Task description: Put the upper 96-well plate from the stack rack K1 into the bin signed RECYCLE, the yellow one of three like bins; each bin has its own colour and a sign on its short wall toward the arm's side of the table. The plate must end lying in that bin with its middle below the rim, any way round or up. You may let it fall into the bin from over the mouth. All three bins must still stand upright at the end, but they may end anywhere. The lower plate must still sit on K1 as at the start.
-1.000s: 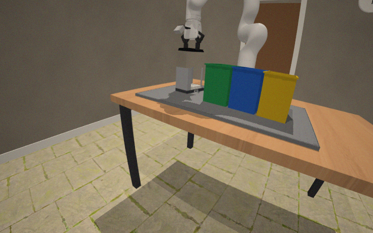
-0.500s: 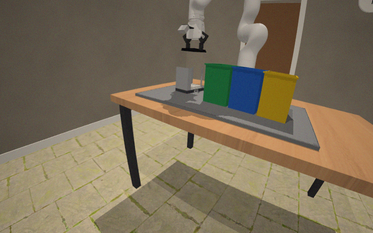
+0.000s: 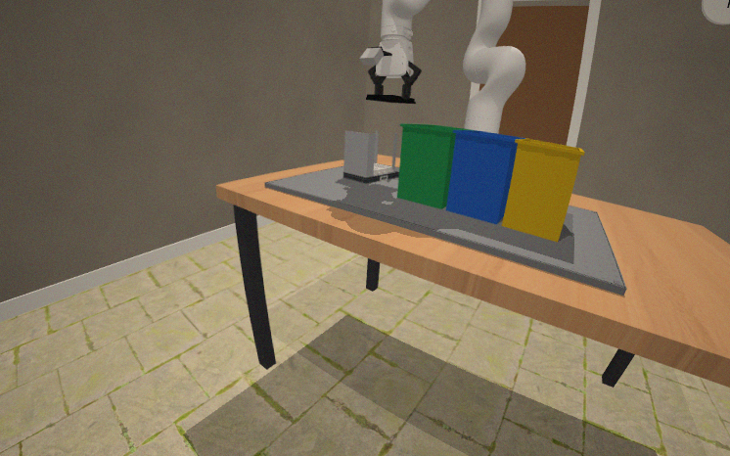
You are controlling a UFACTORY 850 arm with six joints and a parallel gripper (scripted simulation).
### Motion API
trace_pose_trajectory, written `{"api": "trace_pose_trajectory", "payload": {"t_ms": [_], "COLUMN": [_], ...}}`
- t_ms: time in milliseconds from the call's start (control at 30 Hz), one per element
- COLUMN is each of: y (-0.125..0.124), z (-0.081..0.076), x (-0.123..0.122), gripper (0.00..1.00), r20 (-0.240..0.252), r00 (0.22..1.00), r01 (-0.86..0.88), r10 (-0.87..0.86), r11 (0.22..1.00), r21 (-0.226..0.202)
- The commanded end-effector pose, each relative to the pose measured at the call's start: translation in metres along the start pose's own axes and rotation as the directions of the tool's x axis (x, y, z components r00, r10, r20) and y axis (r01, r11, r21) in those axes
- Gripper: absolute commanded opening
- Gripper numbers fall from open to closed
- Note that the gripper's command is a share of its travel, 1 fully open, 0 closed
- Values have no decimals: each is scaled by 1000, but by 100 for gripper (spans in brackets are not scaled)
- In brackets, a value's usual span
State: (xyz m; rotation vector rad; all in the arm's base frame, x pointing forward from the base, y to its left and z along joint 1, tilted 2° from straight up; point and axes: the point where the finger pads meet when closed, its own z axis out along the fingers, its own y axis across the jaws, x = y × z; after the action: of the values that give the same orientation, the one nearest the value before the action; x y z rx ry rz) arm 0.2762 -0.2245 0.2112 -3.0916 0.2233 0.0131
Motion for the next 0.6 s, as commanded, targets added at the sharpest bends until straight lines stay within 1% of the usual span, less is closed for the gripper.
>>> {"api": "trace_pose_trajectory", "payload": {"t_ms": [0,67,567], "y": [-16,-16,-65], "z": [0,0,2], "x": [2,2,6], "gripper": [0,0,0], "r20": [-1,-1,-1], "r00": [1000,1000,1000], "r01": [0,0,0], "r10": [0,0,0], "r11": [1000,1000,1000], "r21": [-2,-2,-2]}}
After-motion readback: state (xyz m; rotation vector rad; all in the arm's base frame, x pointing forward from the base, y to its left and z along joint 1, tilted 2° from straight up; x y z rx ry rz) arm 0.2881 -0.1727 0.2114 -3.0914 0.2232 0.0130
